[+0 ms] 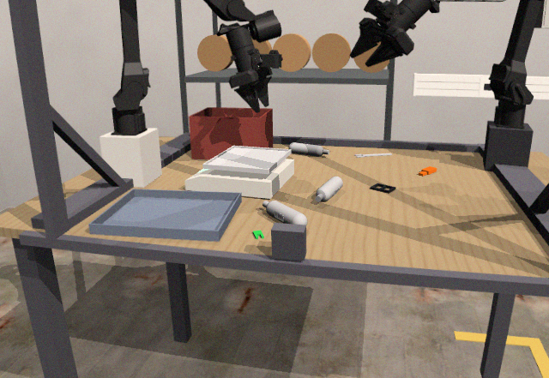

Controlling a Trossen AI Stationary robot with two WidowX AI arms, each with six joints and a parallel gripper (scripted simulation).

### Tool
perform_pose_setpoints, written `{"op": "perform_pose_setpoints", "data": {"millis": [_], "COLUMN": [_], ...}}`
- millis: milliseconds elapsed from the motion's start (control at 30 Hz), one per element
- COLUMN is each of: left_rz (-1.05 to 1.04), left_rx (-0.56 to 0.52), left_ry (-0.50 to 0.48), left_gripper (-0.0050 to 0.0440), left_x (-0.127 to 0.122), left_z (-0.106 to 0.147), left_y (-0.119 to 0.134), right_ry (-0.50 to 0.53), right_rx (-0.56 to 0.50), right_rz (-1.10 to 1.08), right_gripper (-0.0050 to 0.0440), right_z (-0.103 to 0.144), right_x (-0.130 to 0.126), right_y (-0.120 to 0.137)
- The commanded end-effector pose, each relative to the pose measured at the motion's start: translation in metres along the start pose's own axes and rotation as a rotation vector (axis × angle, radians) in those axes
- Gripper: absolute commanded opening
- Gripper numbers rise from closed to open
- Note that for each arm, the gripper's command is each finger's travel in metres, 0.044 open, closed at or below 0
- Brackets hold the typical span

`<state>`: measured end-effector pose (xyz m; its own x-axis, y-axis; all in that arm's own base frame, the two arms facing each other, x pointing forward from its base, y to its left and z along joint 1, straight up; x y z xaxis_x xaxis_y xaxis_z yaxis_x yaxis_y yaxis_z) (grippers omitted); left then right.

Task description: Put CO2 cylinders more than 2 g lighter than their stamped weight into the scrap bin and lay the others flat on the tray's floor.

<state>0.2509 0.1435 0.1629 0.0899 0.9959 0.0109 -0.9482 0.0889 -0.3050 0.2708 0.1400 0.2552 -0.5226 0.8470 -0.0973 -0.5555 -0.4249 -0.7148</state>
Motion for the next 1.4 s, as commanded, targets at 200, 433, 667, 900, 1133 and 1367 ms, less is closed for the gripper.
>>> {"op": "perform_pose_setpoints", "data": {"millis": [200,433,667,900,1133,1367], "left_rz": [-0.015,-0.037,-0.047,-0.051,-0.052,-0.124], "left_rx": [-0.039,-0.056,-0.058,-0.059,-0.065,-0.046], "left_ry": [-0.016,-0.006,-0.001,0.002,0.004,0.003], "left_gripper": [0.044,0.044,0.044,0.044,0.044,0.032], "left_x": [-0.076,-0.133,-0.159,-0.171,-0.169,-0.17], "left_z": [-0.053,-0.091,-0.11,-0.117,-0.114,-0.119], "left_y": [-0.075,-0.122,-0.142,-0.151,-0.15,-0.154], "right_ry": [-0.31,-0.407,-0.415,-0.413,-0.413,-0.413], "right_rx": [0.007,-0.016,-0.018,-0.016,-0.016,-0.016], "right_rz": [0.174,0.216,0.22,0.218,0.218,0.218], "right_gripper": [0.044,0.044,0.044,0.044,0.044,0.044], "right_z": [0.016,0.022,0.022,0.024,0.024,0.024], "right_x": [-0.021,-0.026,-0.026,-0.025,-0.025,-0.025], "right_y": [-0.01,-0.01,-0.01,-0.008,-0.008,-0.008]}}
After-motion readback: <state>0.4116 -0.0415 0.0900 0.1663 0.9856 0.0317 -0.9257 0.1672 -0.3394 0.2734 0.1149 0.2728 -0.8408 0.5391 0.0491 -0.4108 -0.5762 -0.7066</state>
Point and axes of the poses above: on each arm, the point midway between the two fingers, 35 mm back from their tips, its own z axis back along the fingers, its own x axis across the jaws, y = z × x, the point moved 10 cm from there along z, back along the fingers, and after that the axes turned 4 degrees about -z, right-handed, at the moved point
